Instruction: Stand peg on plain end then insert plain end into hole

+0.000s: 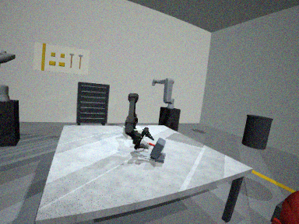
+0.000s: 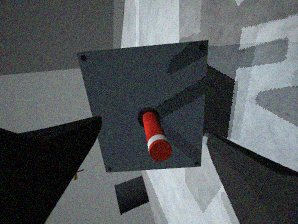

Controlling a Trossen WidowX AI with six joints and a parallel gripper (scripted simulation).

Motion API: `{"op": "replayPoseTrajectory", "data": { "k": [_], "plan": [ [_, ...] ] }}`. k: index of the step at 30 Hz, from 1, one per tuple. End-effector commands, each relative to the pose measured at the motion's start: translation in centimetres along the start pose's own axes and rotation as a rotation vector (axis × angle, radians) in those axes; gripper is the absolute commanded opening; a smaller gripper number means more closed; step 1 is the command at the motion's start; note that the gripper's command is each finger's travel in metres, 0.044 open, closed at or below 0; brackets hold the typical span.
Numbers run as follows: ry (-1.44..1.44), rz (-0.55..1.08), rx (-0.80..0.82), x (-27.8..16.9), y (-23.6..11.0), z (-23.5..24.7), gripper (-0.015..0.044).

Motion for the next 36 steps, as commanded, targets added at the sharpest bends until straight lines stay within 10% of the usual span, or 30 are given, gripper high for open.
{"op": "replayPoseTrajectory", "data": {
  "k": [1,36],
  "plan": [
    [-0.01,0.0,0.004,0.1,-0.6,0.3,0.044],
    [-0.008,-0.004,-0.008,0.6,-5.4,-0.5,0.044]
  ]
}}
Point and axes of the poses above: the point midway between the two fingers, 35 mm back from their tips, its own y axis out along the fingers, its own z axis across the jaws, x = y × z, the point moved 9 cm from there along -y, back along the fingers, and after that the axes turned 5 degrees about y, right-handed, at the moved point
